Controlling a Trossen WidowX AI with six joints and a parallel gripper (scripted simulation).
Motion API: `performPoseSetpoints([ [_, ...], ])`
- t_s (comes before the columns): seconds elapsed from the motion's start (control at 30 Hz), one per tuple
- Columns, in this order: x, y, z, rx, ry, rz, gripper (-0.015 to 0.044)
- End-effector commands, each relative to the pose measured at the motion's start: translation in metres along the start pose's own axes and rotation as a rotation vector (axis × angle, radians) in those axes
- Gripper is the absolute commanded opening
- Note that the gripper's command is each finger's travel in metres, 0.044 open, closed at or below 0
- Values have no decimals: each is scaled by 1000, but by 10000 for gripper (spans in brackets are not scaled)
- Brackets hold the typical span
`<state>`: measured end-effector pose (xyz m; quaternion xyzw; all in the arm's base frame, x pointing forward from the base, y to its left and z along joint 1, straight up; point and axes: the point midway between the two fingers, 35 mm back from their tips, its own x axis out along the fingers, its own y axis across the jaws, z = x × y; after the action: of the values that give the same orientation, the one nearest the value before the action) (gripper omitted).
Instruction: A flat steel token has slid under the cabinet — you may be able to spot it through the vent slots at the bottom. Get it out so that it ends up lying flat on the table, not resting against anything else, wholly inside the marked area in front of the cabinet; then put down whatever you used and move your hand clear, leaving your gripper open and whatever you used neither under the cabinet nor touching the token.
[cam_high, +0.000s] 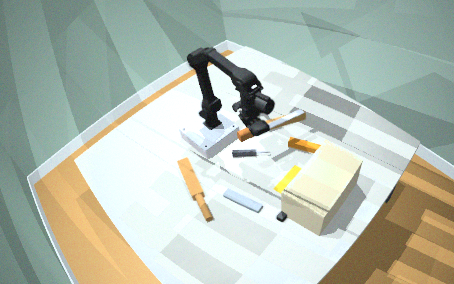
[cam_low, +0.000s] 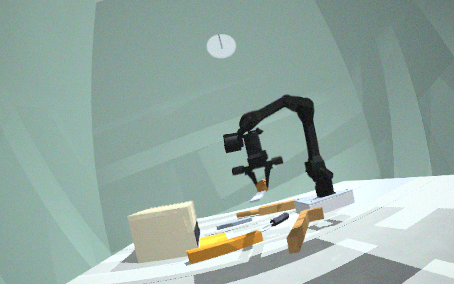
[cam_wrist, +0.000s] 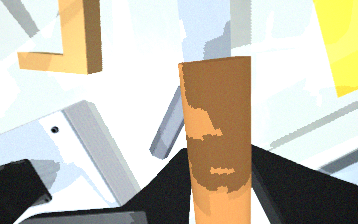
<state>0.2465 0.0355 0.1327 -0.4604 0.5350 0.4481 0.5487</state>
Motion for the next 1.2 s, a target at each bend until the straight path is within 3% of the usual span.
performPoseSetpoints([
  [0.0,0,0,1,29,-7,1,0],
  [1.17,0,0,0,313,-8,3,0],
])
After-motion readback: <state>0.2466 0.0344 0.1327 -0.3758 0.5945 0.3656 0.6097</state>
